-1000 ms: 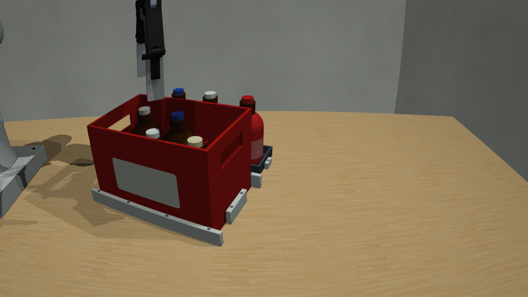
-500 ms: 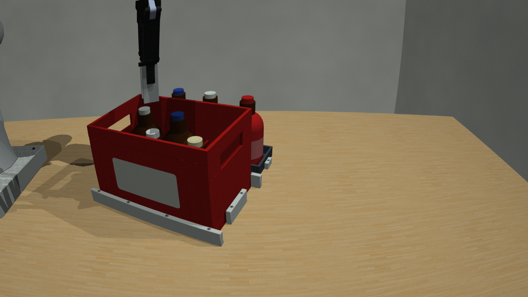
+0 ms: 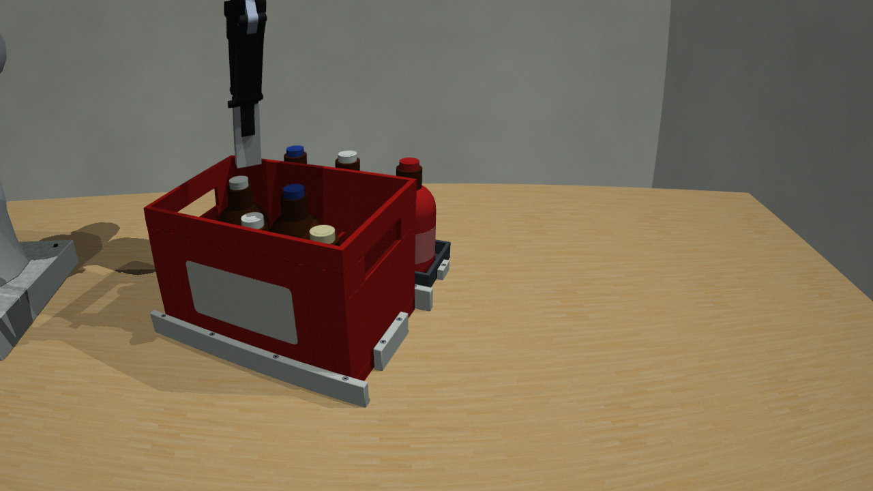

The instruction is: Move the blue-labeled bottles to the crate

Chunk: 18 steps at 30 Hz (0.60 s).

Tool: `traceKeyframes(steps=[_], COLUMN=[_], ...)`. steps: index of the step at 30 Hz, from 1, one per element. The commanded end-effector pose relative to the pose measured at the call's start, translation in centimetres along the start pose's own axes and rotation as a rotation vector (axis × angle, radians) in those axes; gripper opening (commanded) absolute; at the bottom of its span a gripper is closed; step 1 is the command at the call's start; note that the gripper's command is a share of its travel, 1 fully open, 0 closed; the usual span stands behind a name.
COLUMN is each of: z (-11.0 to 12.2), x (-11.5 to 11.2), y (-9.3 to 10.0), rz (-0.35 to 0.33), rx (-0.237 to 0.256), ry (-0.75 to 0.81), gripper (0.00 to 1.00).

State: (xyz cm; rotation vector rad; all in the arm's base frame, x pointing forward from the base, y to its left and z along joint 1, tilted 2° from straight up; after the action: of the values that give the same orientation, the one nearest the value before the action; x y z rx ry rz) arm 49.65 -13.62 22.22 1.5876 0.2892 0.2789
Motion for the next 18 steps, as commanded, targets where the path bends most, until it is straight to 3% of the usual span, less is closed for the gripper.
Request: traceKeyframes(steps=[1,5,6,8,10,11,15,16,17,18], z=[0.0,-0.2,-1.4,-6.2,-6.2,-10.0,-17.1,-19.0,-20.8,-21.3], x=[0.0,0.2,1.2,4.6,4.6,6.7,9.4,10.3,11.3,11.5], y=[0.0,0.0,0.0,0.1,0.1,0.1,0.0,0.0,0.0,0.0], rz=[0.004,0.004,0.003,0.003,0.003,0.003,0.004,0.004,0.004,0.004], rx=[0.001,0.001,0.000,-0.003,-0.003,-0.003,0.001,0.001,0.001,0.001], ry=[0.001,0.001,0.003,0.013,0.013,0.019,0.032,0.032,0.032,0.032], gripper=[0.00,0.00,0.00,0.00,0.00,0.00,0.00,0.38,0.38,0.38])
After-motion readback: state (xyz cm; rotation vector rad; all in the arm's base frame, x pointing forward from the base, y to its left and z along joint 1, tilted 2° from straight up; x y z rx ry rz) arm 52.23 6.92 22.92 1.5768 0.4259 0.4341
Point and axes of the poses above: the point where the finger pads meet when closed, its own y axis back along the fingers, its own z axis across the jaws, x = y × z, the point moved 2 cm from there along y, back along the fingers, and after that the axes turned 5 degrees about y, right-handed, at the moved point
